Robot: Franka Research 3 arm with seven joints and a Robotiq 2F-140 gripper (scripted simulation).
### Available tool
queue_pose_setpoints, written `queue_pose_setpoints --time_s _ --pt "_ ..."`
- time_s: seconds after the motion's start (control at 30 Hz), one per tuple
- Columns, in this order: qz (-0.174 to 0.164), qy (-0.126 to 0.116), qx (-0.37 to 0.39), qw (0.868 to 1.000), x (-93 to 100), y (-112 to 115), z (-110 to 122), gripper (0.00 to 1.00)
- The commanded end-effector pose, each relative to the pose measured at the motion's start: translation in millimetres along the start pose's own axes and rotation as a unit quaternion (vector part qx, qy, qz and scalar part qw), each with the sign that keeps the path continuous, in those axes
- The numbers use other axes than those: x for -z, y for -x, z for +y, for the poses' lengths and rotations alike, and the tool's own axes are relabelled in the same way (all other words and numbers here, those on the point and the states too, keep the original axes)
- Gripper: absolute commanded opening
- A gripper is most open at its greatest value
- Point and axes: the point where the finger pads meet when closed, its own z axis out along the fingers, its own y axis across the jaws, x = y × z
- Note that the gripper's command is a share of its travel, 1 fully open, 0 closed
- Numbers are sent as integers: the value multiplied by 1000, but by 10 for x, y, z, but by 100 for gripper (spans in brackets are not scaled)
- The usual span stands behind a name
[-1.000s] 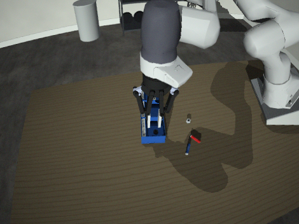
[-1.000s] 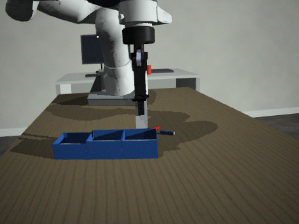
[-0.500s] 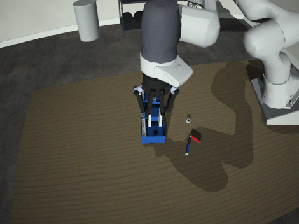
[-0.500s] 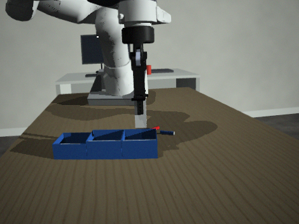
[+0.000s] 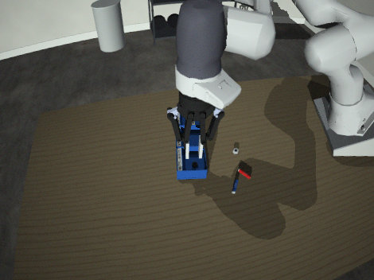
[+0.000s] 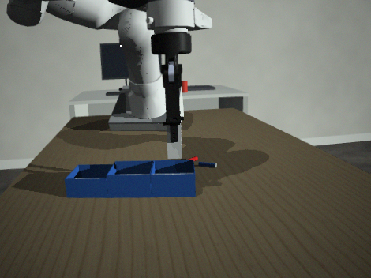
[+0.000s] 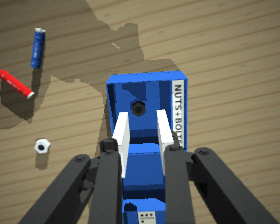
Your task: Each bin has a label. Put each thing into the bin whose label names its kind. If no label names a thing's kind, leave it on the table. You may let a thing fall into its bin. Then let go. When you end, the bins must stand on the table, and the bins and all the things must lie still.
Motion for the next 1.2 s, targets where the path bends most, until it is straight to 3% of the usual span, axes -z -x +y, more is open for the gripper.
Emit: queue_pose_setpoints --time_s 0.0,1.1,1.17 --pt "-2 -1 1 1000 6 18 -1 19" --pt "-2 -1 1 1000 6 28 -22 19" --pt "-2 -1 -49 999 8 83 -179 19"
